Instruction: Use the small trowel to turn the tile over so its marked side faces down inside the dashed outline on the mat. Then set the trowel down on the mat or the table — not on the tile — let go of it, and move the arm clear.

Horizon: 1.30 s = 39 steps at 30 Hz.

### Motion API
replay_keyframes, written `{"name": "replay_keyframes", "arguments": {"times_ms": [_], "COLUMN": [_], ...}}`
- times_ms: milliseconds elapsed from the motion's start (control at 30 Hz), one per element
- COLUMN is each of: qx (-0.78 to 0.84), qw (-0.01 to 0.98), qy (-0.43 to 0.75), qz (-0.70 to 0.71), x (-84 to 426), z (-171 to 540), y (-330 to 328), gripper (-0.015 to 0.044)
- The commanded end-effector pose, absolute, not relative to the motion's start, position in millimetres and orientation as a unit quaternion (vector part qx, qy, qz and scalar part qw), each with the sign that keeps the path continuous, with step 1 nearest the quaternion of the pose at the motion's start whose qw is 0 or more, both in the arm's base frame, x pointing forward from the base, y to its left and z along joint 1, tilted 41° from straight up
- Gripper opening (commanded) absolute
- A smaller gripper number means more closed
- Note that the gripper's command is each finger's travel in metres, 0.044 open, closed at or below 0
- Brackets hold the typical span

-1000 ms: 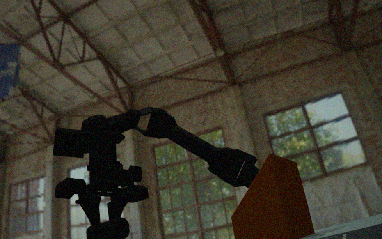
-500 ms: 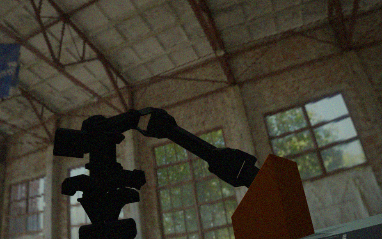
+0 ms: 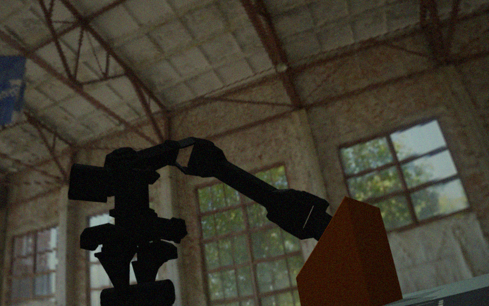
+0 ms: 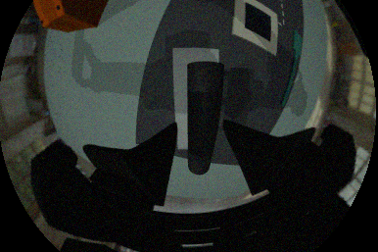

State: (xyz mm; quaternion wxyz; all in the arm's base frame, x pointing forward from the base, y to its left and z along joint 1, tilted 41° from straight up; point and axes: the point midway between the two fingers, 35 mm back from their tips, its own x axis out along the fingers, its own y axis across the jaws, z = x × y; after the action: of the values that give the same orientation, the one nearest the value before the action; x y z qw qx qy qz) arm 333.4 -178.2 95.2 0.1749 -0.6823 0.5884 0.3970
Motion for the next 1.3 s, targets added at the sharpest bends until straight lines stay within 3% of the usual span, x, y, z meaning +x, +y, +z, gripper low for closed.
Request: {"name": "replay_keyframes", "arguments": {"times_ms": [0,767,800,967,1267], "qx": [-0.682,-0.682,-0.683,-0.682,-0.666], "qw": [0.172,0.172,0.17,0.171,0.263], "qy": [0.588,0.588,0.586,0.586,0.604], "qz": [0.4,0.399,0.403,0.402,0.35], "x": [333.0,330.2,331.2,331.0,328.9], "z": [94.6,128.6,127.7,135.8,130.1], "y": [-178.1,-148.7,-147.3,-140.0,-141.0], "gripper": [0.027,0.027,0.0296,0.03,0.03]}}
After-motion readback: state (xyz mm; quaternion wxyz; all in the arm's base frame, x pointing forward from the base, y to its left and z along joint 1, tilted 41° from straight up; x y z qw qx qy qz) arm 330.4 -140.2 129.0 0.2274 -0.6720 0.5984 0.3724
